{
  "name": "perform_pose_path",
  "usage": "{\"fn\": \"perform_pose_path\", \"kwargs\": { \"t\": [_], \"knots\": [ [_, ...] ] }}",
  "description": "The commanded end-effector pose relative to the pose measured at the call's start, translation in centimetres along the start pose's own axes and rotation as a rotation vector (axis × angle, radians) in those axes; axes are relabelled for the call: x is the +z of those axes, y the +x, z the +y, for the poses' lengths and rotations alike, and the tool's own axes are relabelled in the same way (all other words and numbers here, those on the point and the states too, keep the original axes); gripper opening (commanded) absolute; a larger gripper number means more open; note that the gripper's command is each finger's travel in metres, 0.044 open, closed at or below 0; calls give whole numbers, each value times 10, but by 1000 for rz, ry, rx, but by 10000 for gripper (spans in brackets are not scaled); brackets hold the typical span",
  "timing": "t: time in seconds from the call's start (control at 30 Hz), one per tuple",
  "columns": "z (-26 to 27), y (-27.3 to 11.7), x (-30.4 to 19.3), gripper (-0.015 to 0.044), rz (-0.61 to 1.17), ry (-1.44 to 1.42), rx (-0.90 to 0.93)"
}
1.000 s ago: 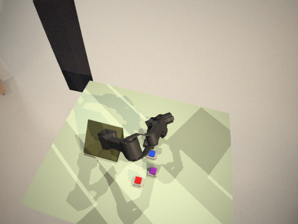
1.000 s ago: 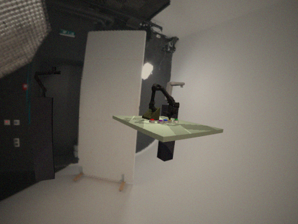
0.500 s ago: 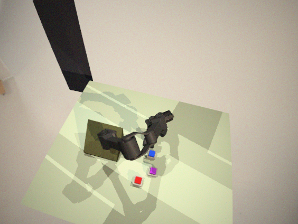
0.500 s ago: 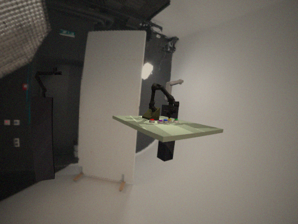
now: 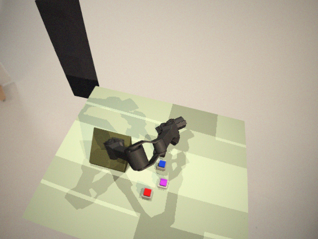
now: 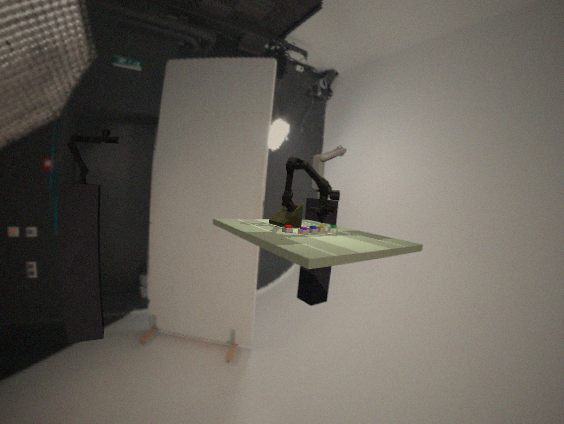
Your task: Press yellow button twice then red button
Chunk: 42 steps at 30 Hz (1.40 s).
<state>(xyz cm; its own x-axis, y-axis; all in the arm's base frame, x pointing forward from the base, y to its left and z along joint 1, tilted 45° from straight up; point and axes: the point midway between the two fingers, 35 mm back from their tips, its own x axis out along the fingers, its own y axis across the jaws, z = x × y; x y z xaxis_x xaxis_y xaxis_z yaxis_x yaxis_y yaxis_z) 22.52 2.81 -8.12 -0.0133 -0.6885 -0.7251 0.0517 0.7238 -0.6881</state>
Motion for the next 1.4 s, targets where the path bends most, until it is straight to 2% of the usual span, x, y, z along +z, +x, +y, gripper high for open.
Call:
{"fn": "perform_pose_path", "kwargs": {
  "t": [0.0, 0.37, 0.97, 1.1, 1.27, 1.37],
  "knots": [
    [-1, 7, -1, 20, 0, -6, -5],
    [-2, 24, -2, 20, 0, -6, -7],
    [-2, 24, -2, 20, 0, -6, -7],
    [-1, -8, -1, 20, 0, -6, -5],
    [-1, -14, -1, 20, 0, -7, -5],
    [1, -58, 0, 20, 0, -8, -2]
  ]
}}
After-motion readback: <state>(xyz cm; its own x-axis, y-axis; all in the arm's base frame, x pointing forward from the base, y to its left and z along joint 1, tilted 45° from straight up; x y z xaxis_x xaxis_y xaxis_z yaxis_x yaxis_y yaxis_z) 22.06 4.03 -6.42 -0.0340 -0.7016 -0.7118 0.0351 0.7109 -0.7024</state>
